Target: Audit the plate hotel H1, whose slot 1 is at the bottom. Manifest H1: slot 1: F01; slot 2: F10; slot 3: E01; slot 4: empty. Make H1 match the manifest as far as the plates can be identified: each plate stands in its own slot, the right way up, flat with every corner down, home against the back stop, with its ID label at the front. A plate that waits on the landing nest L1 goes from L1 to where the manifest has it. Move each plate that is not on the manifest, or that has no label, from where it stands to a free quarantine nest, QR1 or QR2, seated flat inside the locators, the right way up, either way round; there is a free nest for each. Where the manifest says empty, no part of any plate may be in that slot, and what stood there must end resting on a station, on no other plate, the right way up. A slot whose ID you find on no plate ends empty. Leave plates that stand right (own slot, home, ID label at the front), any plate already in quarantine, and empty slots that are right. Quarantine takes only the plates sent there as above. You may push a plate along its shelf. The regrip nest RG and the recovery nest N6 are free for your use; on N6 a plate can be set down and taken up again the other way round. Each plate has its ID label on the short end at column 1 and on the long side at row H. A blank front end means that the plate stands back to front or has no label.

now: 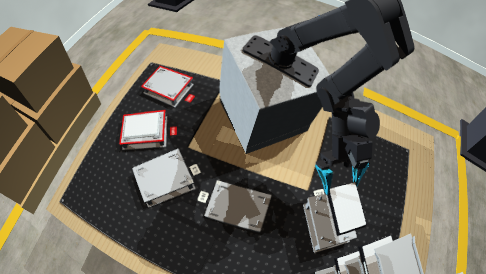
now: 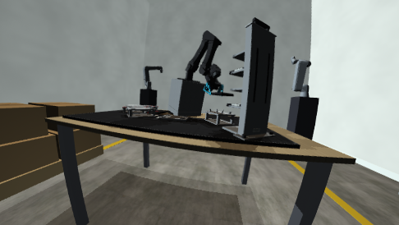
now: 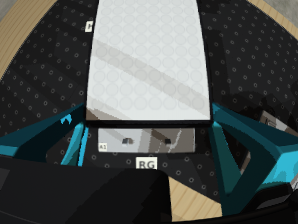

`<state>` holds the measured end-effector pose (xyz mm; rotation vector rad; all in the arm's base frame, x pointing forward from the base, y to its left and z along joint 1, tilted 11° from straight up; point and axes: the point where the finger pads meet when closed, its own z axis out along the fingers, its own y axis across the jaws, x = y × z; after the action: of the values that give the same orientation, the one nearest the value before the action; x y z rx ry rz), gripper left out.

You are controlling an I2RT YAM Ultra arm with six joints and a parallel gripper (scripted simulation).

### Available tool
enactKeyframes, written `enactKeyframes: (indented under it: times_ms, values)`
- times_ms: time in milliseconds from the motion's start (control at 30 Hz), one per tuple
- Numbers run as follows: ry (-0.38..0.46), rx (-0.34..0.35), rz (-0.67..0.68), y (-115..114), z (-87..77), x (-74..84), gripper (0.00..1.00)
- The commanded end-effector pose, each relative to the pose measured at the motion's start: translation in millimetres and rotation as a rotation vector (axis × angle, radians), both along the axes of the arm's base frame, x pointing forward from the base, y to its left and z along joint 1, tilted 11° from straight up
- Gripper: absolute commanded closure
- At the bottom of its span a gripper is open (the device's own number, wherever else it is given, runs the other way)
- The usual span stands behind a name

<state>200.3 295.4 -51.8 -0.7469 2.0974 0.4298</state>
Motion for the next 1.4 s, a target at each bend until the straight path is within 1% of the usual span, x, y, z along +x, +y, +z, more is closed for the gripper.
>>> enactKeyframes:
  times_ms: [0, 1367]
  values:
    - [-0.016, 0.029, -0.004, 4.4, 6.7, 2.8, 0.14]
    - [-0.016, 0.029, -0.004, 6.3, -10.7, 3.9, 0.14]
